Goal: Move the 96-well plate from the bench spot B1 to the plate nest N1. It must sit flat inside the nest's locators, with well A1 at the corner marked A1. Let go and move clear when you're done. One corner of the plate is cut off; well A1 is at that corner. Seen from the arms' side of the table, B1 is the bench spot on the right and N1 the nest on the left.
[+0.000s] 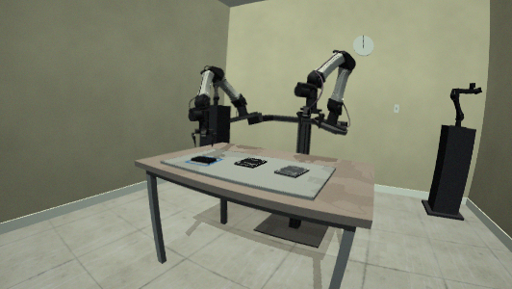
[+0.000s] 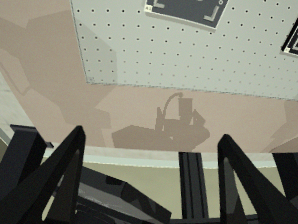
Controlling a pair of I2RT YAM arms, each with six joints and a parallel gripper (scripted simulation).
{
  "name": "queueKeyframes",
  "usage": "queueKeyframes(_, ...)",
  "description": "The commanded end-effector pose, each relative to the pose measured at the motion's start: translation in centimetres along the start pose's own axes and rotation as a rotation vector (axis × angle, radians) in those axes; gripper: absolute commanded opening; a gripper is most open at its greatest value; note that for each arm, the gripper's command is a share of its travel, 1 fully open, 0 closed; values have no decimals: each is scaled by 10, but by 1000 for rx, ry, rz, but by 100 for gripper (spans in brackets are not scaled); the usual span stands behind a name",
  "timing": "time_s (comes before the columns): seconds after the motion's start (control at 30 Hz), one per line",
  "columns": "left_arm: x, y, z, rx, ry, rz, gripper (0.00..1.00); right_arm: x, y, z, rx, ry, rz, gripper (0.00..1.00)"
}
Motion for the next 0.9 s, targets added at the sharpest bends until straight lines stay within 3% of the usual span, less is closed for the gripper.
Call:
queueKeyframes(0.0, 1, -2, 7, 9, 1, 3, 100, -5, -8, -4, -20, -167, 30, 100)
queueKeyframes(0.87, 1, -2, 7, 9, 1, 3, 100, -5, -8, -4, -8, -905, 35, 100)
Point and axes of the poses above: on each arm, the point where the finger pads meet when closed, its own y axis out along the fingers, its own x axis across the jaws, z = x × y, the point moved 1 cm from there along -y, back along the fingers, and after that the axes turned 3 degrees about y, right-handed, at the moved point
